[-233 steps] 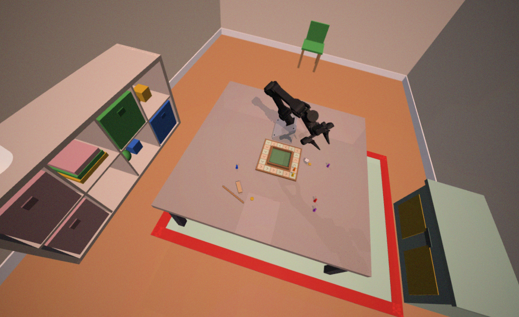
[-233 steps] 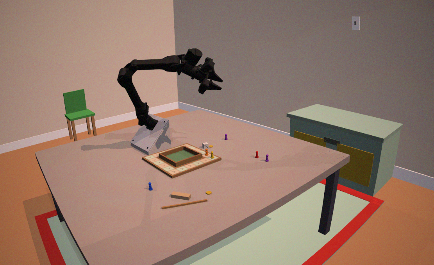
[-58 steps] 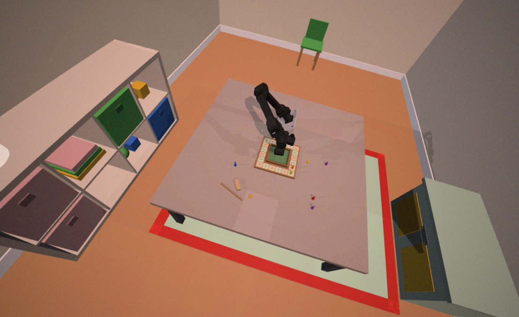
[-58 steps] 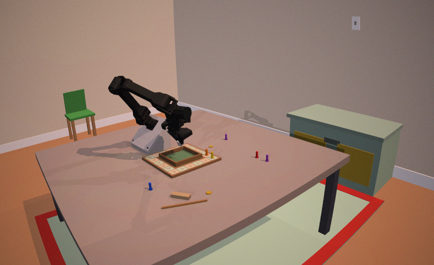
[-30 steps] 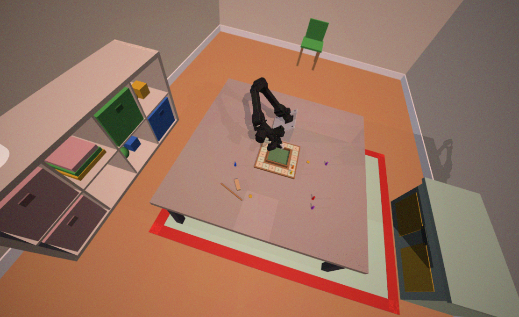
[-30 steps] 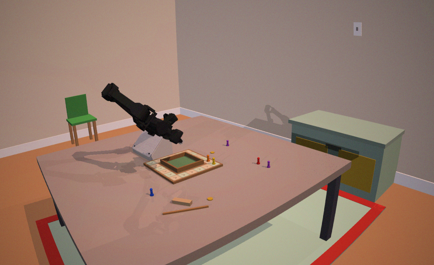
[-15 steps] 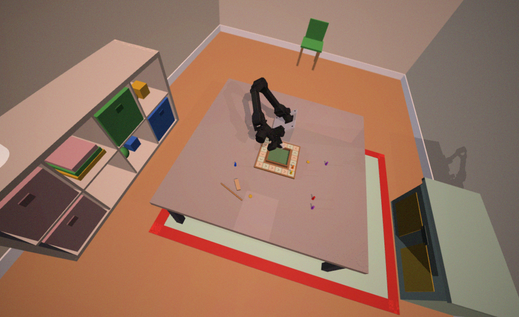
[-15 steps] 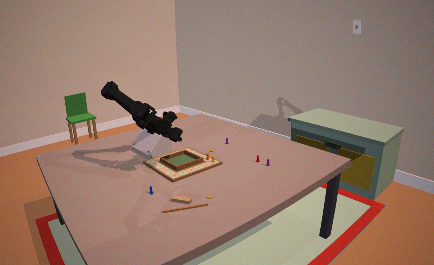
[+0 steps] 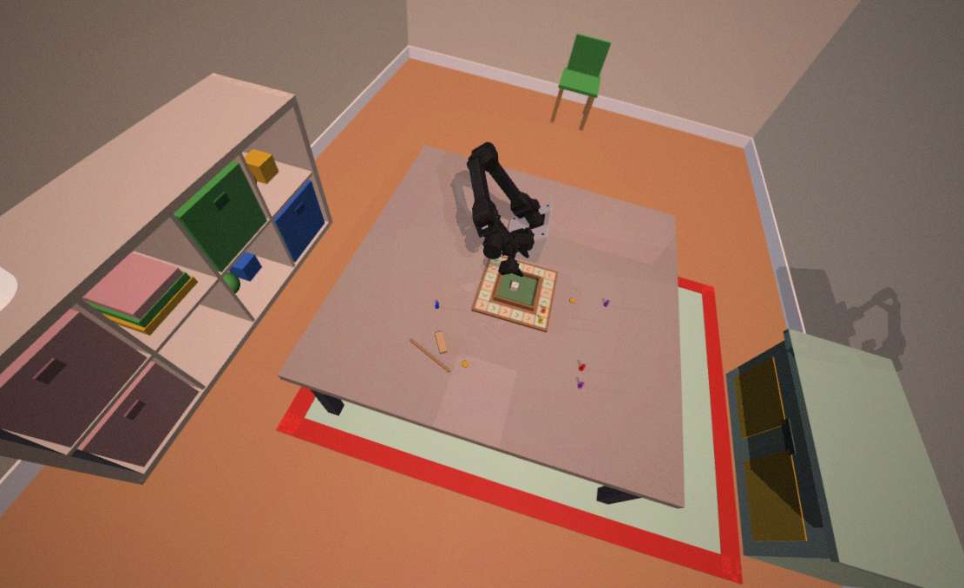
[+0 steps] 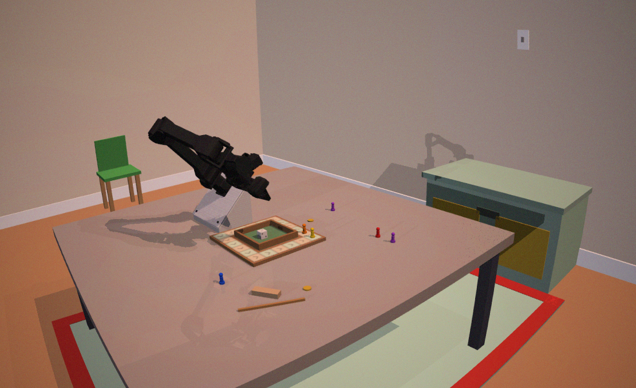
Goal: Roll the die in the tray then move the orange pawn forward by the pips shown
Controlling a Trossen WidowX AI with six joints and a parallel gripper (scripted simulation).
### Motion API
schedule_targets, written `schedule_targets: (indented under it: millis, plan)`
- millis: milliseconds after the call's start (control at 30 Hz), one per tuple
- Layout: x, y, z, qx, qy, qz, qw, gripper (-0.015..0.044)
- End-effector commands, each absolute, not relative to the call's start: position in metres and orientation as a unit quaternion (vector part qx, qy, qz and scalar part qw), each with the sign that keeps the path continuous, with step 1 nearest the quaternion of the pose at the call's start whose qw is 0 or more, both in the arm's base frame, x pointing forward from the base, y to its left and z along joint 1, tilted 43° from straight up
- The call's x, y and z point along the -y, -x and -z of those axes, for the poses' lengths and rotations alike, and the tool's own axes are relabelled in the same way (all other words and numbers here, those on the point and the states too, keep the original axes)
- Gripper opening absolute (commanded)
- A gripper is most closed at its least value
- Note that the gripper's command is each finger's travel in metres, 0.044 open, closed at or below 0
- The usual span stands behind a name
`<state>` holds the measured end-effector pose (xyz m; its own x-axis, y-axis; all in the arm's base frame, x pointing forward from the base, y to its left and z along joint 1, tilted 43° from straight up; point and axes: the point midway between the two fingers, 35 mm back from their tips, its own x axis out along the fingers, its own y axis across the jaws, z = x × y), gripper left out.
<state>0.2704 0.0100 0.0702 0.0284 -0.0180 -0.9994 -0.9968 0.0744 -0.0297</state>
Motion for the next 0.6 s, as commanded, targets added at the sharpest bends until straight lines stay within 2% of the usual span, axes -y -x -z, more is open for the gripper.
schedule_targets:
  millis: [0, 167, 333, 400, 567]
  plan:
    - [-0.006, -0.266, -0.045, -0.596, 0.527, -0.416, 0.441, 0.0440]
    - [0.001, -0.272, -0.026, -0.656, 0.635, -0.263, 0.311, 0.0440]
    - [-0.003, -0.270, -0.024, -0.653, 0.624, -0.288, 0.319, 0.0440]
    - [-0.005, -0.273, -0.022, -0.661, 0.615, -0.268, 0.336, 0.0387]
    - [-0.020, -0.296, -0.004, -0.701, 0.535, -0.116, 0.457, 0.0256]
